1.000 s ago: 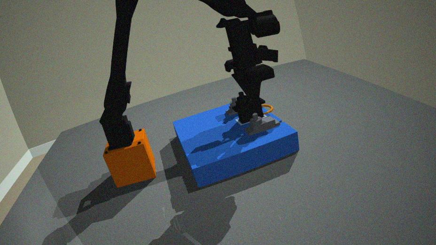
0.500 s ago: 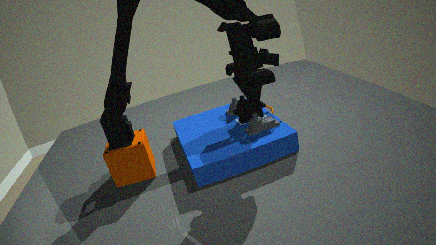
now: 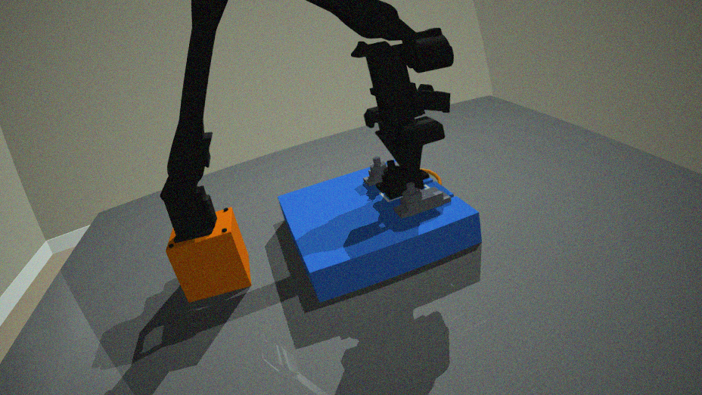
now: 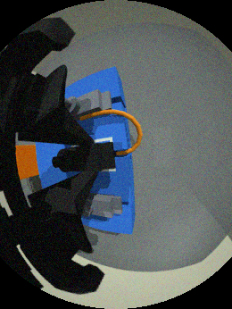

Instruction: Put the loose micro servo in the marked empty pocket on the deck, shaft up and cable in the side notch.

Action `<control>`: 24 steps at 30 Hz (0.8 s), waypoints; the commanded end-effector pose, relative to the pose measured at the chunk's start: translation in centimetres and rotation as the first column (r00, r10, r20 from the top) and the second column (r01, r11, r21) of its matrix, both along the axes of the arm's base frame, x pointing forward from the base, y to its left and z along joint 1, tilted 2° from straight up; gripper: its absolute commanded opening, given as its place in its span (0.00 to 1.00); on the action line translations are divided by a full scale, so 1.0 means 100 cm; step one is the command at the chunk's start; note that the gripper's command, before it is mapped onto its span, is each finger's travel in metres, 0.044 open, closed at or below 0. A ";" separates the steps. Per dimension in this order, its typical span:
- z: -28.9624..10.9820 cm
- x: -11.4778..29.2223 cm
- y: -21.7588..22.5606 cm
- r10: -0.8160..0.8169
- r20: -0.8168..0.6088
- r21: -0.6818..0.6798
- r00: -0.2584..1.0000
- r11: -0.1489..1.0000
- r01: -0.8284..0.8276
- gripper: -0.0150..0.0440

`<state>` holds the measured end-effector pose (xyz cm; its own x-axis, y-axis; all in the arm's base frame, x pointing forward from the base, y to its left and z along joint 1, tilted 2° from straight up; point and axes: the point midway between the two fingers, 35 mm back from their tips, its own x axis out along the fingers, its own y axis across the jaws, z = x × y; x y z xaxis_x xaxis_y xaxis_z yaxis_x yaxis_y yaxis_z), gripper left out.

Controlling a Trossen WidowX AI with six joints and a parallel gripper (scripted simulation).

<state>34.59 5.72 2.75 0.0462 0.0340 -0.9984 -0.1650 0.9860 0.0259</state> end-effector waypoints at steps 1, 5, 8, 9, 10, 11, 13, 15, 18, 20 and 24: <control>-0.004 -0.001 0.000 -0.002 -0.005 0.001 1.000 1.000 0.002 0.25; -0.007 0.000 0.000 -0.002 -0.005 0.001 1.000 1.000 0.002 0.25; -0.009 0.000 0.001 -0.002 -0.005 0.001 1.000 1.000 0.002 0.25; -0.010 0.000 0.001 -0.002 -0.005 0.001 1.000 1.000 0.002 0.25; -0.010 0.000 0.001 -0.002 -0.005 0.001 1.000 1.000 0.002 0.25; -0.011 0.000 0.001 -0.002 -0.005 0.001 1.000 1.000 0.002 0.25; -0.012 0.000 0.001 -0.002 -0.005 0.001 1.000 1.000 0.002 0.25; -0.014 0.000 0.001 -0.002 -0.005 0.001 1.000 1.000 0.002 0.25; -0.016 0.000 0.001 -0.002 -0.005 0.001 1.000 1.000 0.002 0.25; -0.014 0.000 0.001 -0.002 -0.005 0.001 1.000 1.000 0.002 0.30; -0.013 0.000 0.000 -0.002 -0.005 0.001 1.000 1.000 0.002 0.48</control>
<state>34.63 5.76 1.42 0.0439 0.0336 -0.9985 -0.1650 0.9859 0.0260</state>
